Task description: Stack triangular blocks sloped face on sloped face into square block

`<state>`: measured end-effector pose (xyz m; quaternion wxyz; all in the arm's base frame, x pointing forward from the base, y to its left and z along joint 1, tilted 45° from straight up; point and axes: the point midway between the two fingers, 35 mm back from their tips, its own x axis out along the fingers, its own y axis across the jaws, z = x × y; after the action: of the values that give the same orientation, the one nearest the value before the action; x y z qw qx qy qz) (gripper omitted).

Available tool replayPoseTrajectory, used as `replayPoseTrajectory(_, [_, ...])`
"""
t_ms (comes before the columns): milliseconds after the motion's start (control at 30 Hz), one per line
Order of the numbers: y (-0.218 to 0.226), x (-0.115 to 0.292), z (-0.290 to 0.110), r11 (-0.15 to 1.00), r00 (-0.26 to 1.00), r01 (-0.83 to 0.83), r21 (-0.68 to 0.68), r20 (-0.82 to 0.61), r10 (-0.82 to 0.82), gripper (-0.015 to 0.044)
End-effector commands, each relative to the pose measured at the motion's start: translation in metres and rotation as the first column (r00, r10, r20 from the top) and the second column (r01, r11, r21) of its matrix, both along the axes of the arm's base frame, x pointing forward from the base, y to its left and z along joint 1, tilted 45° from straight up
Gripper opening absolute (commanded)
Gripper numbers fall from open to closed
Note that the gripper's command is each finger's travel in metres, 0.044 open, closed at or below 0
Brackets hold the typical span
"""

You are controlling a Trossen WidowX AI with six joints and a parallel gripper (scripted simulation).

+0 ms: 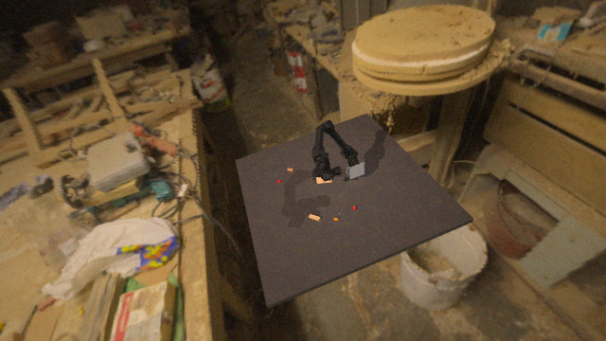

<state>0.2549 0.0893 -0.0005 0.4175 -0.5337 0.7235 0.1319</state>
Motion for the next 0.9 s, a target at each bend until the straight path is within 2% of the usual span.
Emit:
replayPoseTrajectory(0, [-0.002,0.003,0.005,0.996,0.993,0.087,-0.008,0.085,-0.086,0.0000])
replayPoseTrajectory(400, [-0.008,0.009,0.015,0.922,0.859,0.386,0.025,0.354,-0.369,0.0000])
replayPoseTrajectory(867, [-0.017,0.016,0.028,0.734,0.522,0.659,0.162,0.605,-0.602,0.0000])
